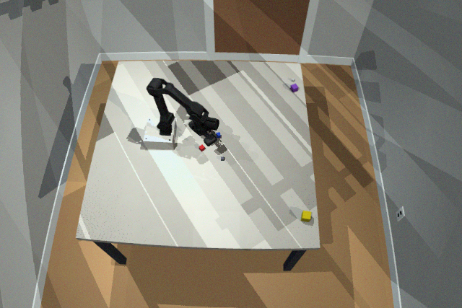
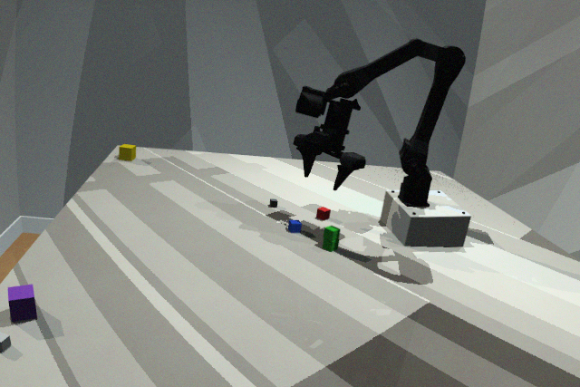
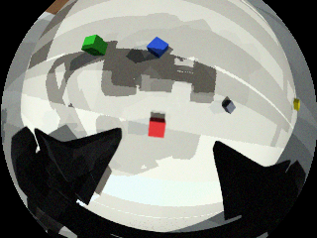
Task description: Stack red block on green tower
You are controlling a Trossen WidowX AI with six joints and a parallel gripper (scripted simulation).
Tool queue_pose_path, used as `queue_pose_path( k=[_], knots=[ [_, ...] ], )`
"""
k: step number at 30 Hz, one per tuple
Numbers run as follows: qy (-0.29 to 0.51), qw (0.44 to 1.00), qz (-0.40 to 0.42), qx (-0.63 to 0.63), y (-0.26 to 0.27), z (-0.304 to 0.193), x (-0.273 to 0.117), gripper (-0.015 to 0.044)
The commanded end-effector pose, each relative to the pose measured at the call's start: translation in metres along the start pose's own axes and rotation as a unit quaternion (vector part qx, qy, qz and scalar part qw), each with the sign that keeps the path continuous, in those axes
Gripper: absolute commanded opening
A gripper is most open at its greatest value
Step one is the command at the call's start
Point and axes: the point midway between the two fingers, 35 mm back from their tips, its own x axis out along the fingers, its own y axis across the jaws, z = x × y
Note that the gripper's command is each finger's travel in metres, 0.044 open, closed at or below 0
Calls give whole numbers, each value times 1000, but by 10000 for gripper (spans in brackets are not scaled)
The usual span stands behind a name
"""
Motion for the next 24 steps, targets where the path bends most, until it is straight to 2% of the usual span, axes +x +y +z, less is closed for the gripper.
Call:
queue_pose_path(
  k=[1, 12, 20, 24],
  knots=[
    [42, 998, 43, 6, 14, -21, 12, 440],
    [42, 998, 43, 6, 12, -19, 11, 440],
    [42, 998, 43, 6, 15, -22, 50, 440],
    [42, 998, 43, 6, 15, -21, 52, 440]
  ],
)
